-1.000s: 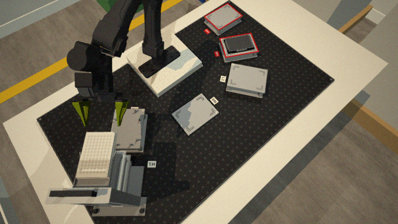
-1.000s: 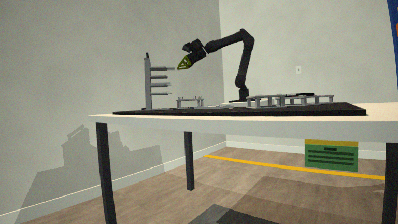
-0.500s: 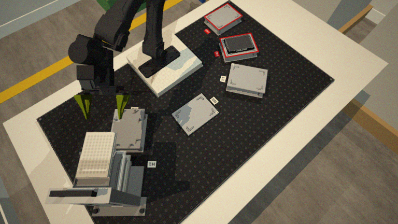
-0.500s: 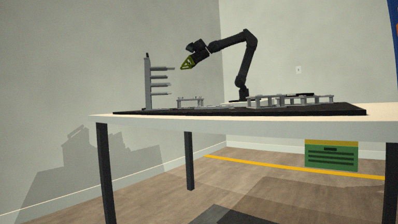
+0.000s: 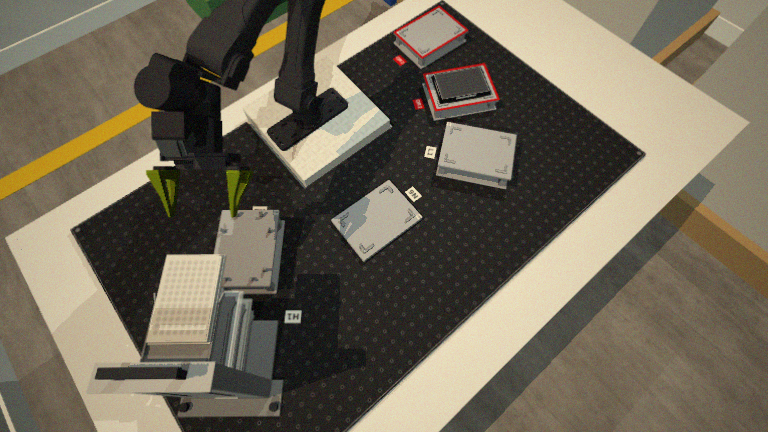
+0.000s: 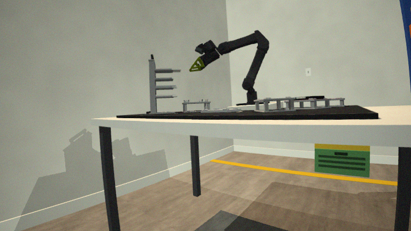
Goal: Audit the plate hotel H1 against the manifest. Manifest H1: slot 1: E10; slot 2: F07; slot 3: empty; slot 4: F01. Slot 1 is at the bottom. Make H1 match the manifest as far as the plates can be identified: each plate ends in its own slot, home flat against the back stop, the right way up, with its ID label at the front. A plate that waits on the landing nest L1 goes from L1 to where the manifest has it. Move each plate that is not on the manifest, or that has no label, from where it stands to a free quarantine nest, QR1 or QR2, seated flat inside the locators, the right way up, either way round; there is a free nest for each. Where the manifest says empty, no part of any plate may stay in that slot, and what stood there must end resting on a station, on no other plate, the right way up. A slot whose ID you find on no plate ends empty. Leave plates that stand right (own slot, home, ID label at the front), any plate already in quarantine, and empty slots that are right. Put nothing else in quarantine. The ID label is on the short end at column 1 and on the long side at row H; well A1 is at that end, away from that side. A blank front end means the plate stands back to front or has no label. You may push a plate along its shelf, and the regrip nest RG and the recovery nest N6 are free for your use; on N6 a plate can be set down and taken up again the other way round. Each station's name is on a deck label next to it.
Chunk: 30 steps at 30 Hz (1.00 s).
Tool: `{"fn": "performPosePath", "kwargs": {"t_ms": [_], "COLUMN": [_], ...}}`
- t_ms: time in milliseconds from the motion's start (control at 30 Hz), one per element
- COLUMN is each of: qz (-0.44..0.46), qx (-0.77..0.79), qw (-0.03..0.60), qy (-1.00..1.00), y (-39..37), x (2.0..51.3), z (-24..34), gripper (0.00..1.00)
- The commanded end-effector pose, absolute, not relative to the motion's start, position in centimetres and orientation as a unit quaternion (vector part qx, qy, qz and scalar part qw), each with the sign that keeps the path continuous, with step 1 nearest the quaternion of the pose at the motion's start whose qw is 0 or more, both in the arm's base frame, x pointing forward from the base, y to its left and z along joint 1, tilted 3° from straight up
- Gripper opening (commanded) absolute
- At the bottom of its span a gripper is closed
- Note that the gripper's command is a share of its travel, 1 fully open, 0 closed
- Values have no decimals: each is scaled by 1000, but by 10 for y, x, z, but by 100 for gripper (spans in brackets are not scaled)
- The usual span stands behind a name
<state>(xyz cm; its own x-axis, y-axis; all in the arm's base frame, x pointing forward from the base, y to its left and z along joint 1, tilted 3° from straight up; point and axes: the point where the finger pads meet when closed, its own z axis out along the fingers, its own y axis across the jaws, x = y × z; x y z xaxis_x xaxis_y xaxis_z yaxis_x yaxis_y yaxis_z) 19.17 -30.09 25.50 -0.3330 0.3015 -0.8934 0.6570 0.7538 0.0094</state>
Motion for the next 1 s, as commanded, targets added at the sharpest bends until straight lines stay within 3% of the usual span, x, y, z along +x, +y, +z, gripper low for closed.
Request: {"fn": "performPosePath", "kwargs": {"t_ms": [0, 133, 167, 967], "qz": [-178, -178, -178, -178], "qx": [298, 298, 298, 298], "qw": [495, 495, 495, 495], "qy": [797, 797, 797, 797], "y": [-296, -291, -292, -292], "x": [188, 183, 184, 184], "z": [258, 258, 254, 254], "gripper": [100, 100, 0, 0]}}
